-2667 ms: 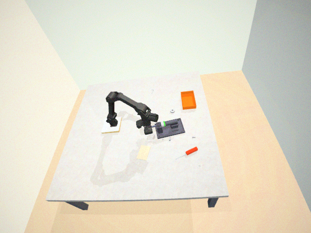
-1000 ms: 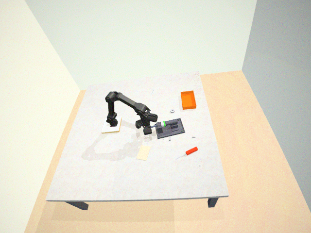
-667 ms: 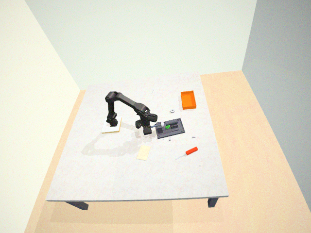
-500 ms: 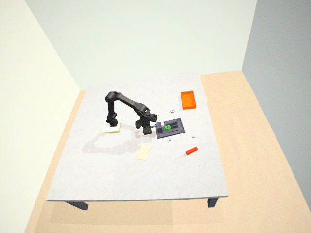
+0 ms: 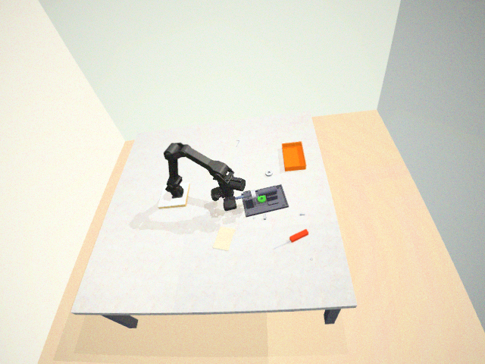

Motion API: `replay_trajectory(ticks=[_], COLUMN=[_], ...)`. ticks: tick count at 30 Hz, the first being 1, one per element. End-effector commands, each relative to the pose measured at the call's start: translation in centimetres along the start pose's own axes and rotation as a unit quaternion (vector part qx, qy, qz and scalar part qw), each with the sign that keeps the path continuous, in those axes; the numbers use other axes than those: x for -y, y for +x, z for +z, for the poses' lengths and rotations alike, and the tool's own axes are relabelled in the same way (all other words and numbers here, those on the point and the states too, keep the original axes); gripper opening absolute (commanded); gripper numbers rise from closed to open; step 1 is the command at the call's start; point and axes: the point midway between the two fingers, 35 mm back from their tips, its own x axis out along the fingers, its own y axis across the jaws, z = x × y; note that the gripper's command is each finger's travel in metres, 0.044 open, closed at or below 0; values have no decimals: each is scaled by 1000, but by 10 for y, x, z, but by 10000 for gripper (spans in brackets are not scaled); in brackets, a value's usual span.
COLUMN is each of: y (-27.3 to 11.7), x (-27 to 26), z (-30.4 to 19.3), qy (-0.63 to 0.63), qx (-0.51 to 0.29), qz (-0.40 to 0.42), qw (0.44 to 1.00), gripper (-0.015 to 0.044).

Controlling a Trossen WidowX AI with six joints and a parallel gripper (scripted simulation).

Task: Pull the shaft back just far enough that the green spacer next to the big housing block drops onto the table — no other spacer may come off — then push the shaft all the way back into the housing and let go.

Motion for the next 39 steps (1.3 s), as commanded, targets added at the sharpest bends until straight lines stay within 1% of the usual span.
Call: replay_trajectory(ticks=[1,39], y=[0,-1], x=[0,0], z=[0,-11], qy=[0,-3], qx=[0,0], qz=[0,2], qw=[1000,1000], gripper=[0,0])
